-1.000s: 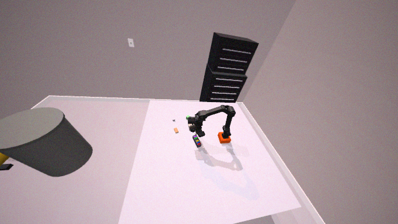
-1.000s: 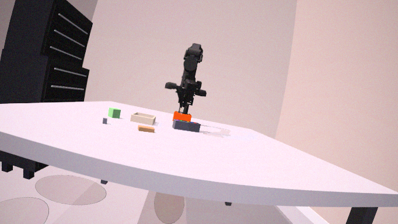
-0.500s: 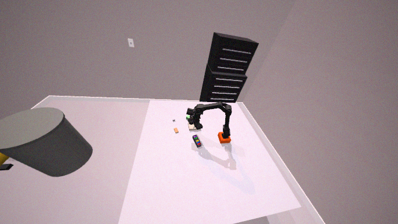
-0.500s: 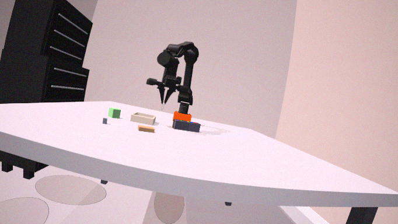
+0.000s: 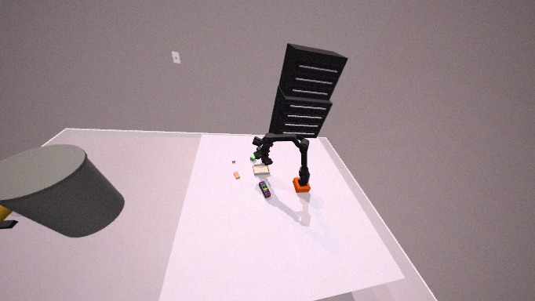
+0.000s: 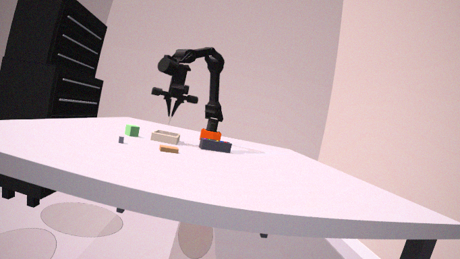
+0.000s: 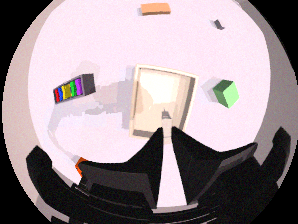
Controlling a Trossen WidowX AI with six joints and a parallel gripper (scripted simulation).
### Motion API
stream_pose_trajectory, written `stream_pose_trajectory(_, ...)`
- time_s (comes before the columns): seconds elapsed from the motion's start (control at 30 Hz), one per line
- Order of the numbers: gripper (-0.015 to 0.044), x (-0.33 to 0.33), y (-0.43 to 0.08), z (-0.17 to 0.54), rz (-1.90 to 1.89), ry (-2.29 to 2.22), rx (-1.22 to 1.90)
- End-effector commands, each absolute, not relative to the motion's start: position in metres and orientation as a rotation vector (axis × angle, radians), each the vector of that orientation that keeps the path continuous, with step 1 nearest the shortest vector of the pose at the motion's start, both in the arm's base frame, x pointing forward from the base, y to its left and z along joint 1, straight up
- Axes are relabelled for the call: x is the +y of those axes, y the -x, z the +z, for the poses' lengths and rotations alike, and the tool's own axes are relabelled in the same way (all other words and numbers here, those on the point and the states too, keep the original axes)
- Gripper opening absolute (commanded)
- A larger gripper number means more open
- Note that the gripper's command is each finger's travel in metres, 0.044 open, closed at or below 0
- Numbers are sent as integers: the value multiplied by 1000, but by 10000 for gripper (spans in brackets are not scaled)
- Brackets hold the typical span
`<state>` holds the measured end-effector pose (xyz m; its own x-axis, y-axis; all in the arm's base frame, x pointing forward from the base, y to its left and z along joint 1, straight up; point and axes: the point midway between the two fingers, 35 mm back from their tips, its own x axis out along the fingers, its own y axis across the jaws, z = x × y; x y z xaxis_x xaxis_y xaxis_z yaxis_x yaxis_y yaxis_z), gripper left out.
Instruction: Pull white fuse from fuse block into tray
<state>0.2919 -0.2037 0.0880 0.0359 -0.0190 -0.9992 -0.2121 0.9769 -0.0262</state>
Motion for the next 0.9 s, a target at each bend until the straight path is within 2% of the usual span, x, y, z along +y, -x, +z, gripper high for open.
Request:
stream_pose_trajectory(0.0,0,-204,-293,83,165,189,1537)
stream_pose_trajectory(0.87,0,-205,-293,45,165,189,1537)
